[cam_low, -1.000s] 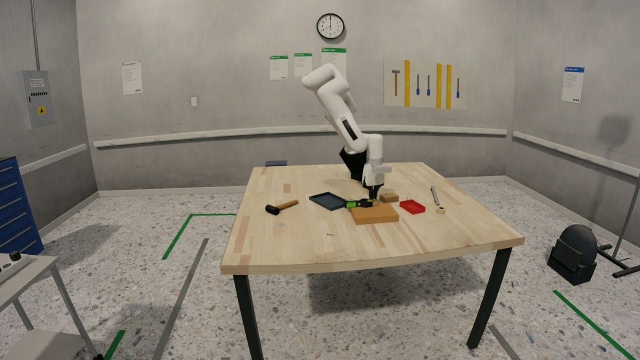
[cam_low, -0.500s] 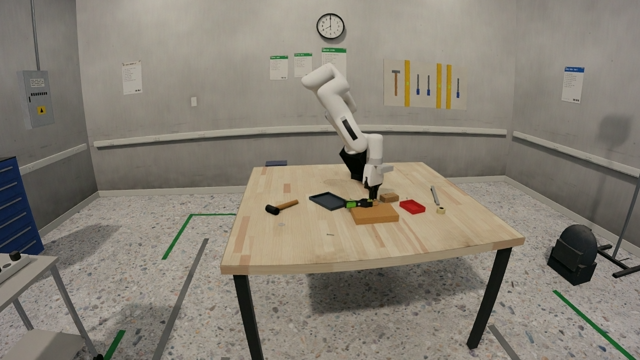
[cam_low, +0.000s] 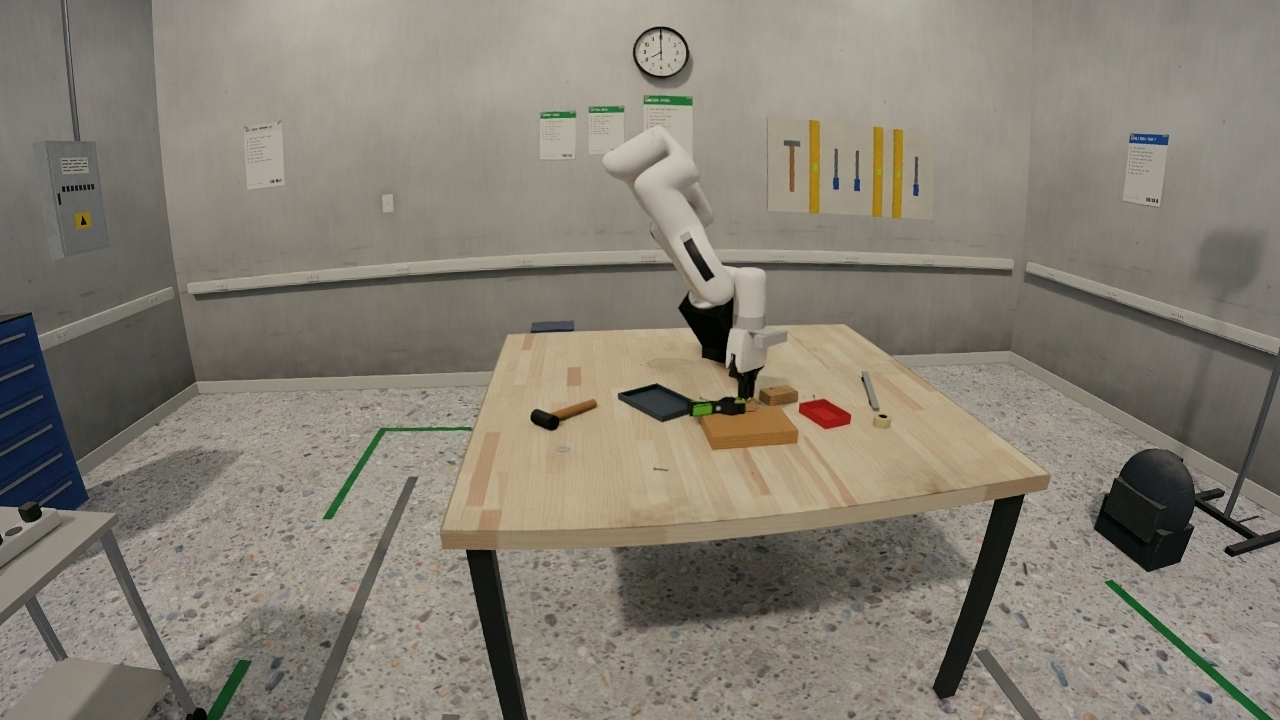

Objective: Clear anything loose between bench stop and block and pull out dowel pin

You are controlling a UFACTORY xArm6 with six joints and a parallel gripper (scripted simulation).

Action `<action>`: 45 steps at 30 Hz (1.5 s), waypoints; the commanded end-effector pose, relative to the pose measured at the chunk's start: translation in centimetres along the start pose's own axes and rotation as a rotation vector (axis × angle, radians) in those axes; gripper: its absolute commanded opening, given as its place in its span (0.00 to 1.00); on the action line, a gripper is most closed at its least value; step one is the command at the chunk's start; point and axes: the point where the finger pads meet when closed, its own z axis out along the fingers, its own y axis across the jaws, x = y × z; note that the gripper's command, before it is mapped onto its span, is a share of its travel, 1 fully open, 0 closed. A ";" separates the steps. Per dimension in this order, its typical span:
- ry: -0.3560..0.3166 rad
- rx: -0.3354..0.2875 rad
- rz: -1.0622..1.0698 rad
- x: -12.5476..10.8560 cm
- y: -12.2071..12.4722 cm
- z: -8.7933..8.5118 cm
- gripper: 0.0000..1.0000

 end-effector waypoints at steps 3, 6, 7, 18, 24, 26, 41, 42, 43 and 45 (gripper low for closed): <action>0.003 -0.002 0.163 0.1 0.0 -0.1 0.00; 0.003 -0.001 0.226 0.1 0.0 -0.1 0.00; 0.003 -0.001 0.248 0.1 0.0 -0.1 0.00; 0.004 -0.001 0.438 0.1 0.0 -0.1 0.00; 0.004 -0.001 0.564 0.1 0.0 -0.1 0.00; 0.004 -0.001 0.564 0.1 0.0 -0.1 0.00; 0.004 0.000 0.879 0.1 0.0 -0.2 0.00; 0.004 0.000 0.879 0.1 0.0 -0.2 0.00; 0.004 0.000 0.879 0.1 0.0 -0.2 0.00; 0.004 0.000 0.920 0.1 0.0 -0.2 0.00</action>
